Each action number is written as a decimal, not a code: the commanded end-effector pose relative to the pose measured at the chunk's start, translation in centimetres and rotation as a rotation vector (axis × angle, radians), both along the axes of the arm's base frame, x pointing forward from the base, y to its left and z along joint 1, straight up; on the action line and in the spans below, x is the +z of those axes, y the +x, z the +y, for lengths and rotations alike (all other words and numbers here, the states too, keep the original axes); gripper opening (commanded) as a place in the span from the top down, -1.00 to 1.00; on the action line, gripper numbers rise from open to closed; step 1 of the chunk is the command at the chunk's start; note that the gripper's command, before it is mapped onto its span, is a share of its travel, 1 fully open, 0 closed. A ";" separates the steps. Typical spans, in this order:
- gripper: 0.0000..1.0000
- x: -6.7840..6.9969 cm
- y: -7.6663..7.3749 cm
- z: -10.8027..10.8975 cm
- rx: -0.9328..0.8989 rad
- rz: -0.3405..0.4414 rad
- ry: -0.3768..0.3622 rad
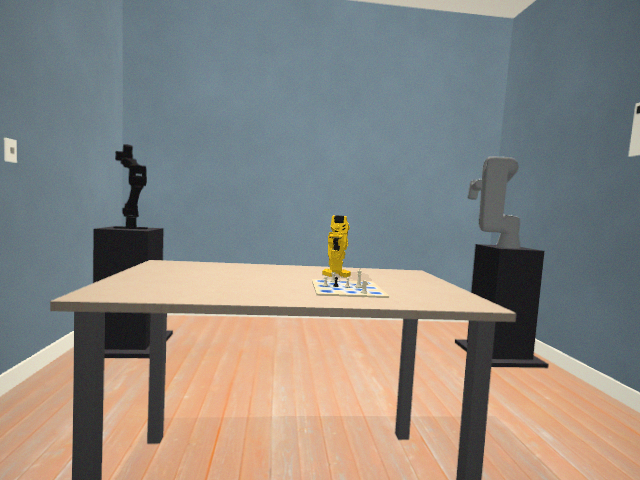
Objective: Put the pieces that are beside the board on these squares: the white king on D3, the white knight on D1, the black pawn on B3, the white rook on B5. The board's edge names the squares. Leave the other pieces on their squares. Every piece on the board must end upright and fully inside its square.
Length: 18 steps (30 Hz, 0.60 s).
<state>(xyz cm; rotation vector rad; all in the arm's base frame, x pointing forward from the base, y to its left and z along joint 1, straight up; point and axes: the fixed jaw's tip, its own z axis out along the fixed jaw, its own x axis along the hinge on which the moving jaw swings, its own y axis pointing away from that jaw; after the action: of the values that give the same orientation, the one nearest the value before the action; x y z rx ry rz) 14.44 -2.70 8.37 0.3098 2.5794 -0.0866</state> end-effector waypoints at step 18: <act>0.75 1.1 0.0 -0.2 -0.018 0.014 0.007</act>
<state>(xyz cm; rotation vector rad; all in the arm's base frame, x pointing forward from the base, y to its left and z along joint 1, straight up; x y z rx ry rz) 14.45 -2.75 9.35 0.3147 2.5860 -0.0868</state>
